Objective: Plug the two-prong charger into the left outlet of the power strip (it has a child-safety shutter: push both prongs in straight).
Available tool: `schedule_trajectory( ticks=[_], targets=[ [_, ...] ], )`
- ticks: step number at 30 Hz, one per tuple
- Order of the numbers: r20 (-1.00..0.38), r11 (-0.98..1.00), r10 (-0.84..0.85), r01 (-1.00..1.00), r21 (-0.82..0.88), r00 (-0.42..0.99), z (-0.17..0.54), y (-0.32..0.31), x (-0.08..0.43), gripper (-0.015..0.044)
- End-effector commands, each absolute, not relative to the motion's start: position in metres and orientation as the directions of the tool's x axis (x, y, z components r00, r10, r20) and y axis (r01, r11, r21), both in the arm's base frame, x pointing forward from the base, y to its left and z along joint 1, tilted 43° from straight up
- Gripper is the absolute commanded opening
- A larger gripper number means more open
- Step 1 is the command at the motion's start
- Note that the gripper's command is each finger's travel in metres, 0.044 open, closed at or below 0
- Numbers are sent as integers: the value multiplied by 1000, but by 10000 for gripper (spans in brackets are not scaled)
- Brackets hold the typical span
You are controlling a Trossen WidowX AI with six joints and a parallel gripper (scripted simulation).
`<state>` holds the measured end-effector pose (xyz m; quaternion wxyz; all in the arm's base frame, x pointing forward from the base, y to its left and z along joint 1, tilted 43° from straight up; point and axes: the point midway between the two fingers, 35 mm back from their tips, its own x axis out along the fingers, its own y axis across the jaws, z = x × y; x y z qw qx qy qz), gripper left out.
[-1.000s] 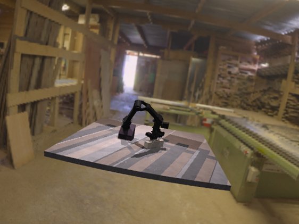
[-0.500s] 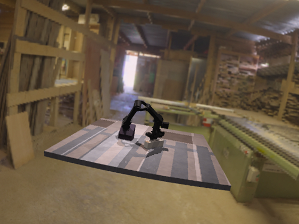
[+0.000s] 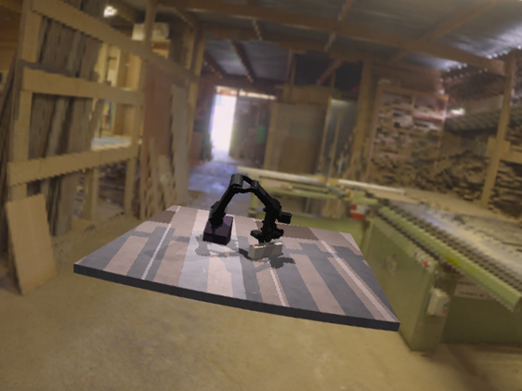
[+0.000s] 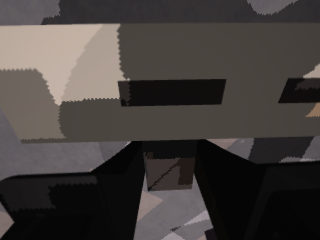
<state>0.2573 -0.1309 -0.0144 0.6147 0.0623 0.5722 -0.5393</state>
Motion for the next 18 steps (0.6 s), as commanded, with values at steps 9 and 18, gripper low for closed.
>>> schedule_trajectory(
  ticks=[9, 18],
  targets=[
    [-761, 399, -610, 743, -537, -223, -12, -138, 262, 0],
    [-761, 399, -610, 743, -537, -223, -13, -138, 262, 0]
  ],
)
